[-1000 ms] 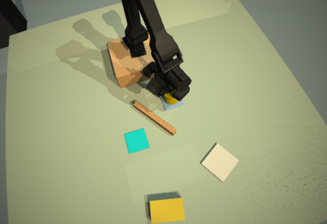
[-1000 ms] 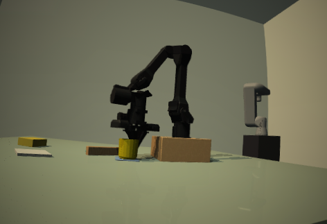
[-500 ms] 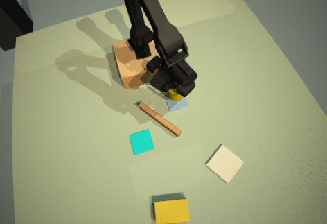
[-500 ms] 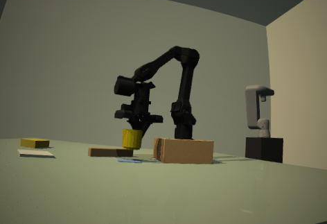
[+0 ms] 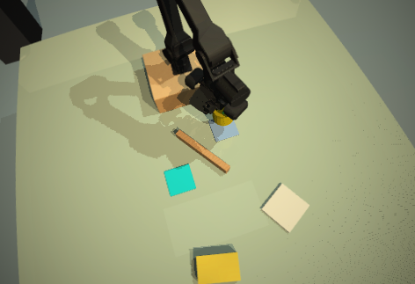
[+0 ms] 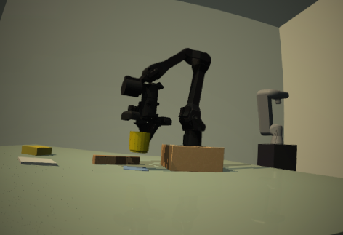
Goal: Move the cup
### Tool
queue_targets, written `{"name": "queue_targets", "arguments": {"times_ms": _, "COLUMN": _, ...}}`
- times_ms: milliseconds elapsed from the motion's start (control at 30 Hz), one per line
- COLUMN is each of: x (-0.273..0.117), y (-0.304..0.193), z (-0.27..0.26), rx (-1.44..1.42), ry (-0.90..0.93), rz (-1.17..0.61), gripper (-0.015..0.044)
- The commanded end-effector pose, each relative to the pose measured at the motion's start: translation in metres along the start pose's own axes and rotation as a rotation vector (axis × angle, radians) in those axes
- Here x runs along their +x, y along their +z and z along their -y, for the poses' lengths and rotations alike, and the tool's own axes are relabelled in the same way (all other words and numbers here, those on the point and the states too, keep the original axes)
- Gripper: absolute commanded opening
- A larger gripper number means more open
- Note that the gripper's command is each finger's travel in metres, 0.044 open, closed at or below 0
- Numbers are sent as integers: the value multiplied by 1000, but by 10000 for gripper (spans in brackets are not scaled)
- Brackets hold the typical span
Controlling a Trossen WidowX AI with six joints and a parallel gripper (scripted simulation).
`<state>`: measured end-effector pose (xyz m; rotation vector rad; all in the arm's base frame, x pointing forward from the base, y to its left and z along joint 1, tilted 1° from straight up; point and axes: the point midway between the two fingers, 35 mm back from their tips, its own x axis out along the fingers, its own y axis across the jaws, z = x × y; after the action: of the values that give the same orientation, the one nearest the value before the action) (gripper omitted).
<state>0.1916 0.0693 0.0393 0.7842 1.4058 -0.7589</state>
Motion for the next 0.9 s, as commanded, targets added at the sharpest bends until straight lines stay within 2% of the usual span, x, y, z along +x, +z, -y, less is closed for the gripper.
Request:
{"name": "queue_targets", "arguments": {"times_ms": 0, "x": 0, "y": 0, "z": 0, "rx": 0, "ry": 0, "rz": 0, "gripper": 0}}
{"name": "queue_targets", "arguments": {"times_ms": 867, "x": 0, "y": 29, "z": -2, "rx": 1, "ry": 4, "rz": 3, "gripper": 0}}
